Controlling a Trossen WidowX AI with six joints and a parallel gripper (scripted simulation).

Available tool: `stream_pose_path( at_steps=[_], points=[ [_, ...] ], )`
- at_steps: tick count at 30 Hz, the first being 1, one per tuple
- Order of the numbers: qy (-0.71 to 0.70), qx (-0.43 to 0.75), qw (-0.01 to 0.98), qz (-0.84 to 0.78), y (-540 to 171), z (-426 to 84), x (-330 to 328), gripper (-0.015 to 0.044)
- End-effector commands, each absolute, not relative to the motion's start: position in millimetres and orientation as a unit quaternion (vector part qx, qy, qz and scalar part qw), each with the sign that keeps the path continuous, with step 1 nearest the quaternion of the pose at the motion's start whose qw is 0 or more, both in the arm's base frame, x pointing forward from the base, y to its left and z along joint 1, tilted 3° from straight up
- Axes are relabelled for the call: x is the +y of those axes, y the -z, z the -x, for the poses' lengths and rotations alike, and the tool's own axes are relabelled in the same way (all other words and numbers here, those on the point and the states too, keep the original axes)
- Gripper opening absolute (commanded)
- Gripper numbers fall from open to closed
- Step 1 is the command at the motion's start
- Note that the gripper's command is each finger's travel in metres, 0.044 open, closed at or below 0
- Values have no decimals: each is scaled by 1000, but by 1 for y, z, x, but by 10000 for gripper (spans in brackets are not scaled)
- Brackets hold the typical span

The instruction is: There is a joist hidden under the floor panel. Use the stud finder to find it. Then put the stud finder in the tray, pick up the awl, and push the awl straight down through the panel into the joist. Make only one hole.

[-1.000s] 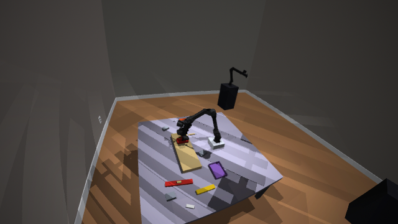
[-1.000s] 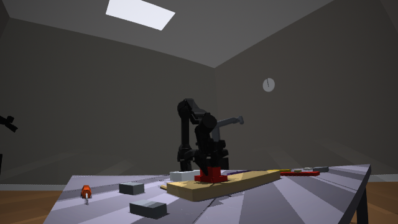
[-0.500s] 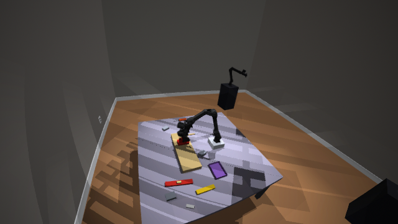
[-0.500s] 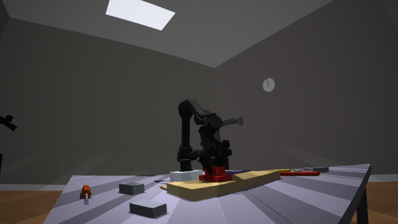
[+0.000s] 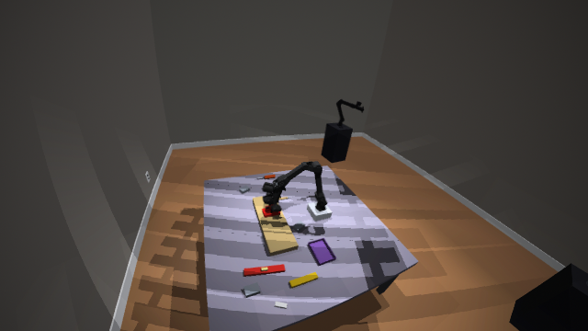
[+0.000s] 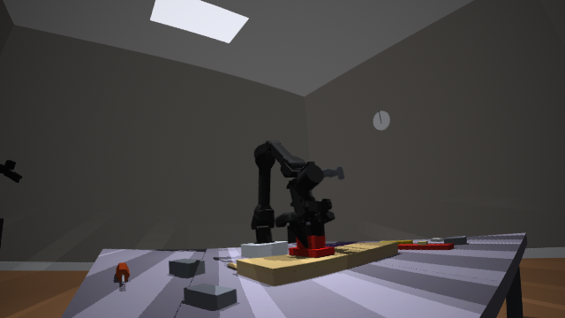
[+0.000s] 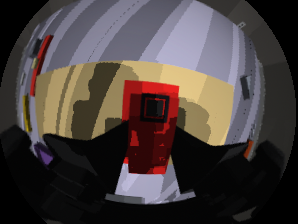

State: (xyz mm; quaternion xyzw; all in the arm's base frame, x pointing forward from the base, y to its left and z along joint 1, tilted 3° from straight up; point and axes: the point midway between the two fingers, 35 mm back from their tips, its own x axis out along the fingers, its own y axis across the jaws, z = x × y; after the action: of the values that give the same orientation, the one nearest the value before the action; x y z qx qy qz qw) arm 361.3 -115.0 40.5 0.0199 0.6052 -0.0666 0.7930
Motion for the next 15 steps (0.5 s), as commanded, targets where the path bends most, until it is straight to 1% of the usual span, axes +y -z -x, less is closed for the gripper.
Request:
stream_pose_path(
  at_steps=[1,15],
  points=[
    [67,605,793,-21,-40,-361,-108,0],
    [66,605,793,-22,-39,-364,-87,0]
  ],
)
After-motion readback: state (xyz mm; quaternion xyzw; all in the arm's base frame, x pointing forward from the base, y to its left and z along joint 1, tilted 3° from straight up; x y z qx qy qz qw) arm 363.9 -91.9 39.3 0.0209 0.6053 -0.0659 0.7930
